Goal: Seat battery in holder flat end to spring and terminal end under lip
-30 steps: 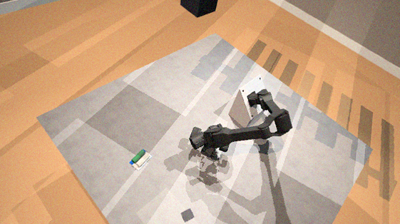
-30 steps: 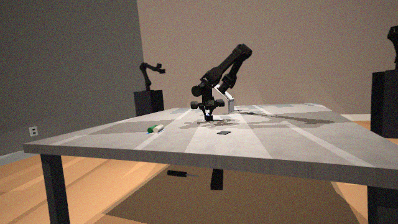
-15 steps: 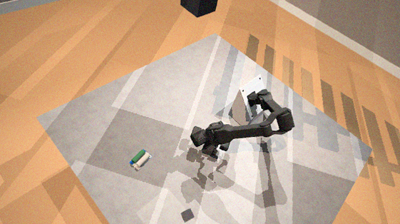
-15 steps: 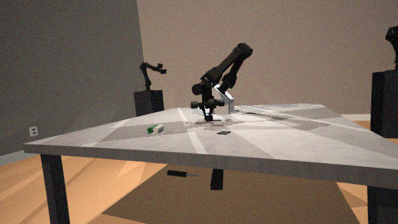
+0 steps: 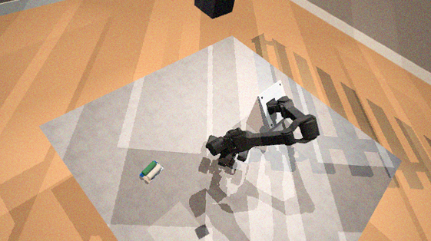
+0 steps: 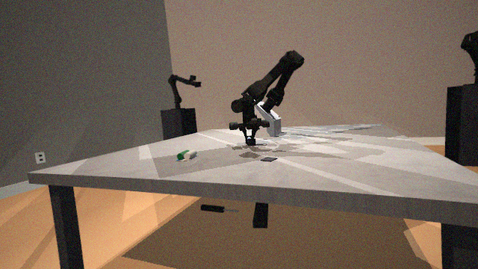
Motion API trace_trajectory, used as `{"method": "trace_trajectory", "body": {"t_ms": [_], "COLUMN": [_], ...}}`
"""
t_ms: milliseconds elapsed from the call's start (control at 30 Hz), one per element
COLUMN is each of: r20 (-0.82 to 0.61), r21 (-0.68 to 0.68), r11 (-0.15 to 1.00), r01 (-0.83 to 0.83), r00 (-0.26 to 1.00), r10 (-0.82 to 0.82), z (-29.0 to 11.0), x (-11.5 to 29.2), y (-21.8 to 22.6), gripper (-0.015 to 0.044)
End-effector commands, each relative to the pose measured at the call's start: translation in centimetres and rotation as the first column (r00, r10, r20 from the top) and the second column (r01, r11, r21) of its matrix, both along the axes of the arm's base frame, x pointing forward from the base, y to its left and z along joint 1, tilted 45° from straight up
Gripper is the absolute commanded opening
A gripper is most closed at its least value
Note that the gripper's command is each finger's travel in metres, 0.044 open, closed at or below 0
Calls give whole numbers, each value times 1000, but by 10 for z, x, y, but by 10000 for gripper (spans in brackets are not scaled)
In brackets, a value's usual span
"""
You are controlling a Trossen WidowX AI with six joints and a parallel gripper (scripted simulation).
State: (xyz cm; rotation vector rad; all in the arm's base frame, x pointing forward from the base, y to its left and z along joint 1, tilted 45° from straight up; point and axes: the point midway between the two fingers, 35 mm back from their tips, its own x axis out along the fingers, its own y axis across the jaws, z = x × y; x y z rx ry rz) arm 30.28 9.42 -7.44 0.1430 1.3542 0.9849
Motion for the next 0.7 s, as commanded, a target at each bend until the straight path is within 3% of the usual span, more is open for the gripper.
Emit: {"method": "trace_trajectory", "body": {"t_ms": [0, 667], "r20": [32, 35], "r21": [17, 16], "r11": [1000, 1000], "r01": [1, 3], "r00": [999, 999], "r10": [-1, -4], "z": [4, 1], "x": [5, -2], "y": [3, 1], "gripper": [81, 81]}}
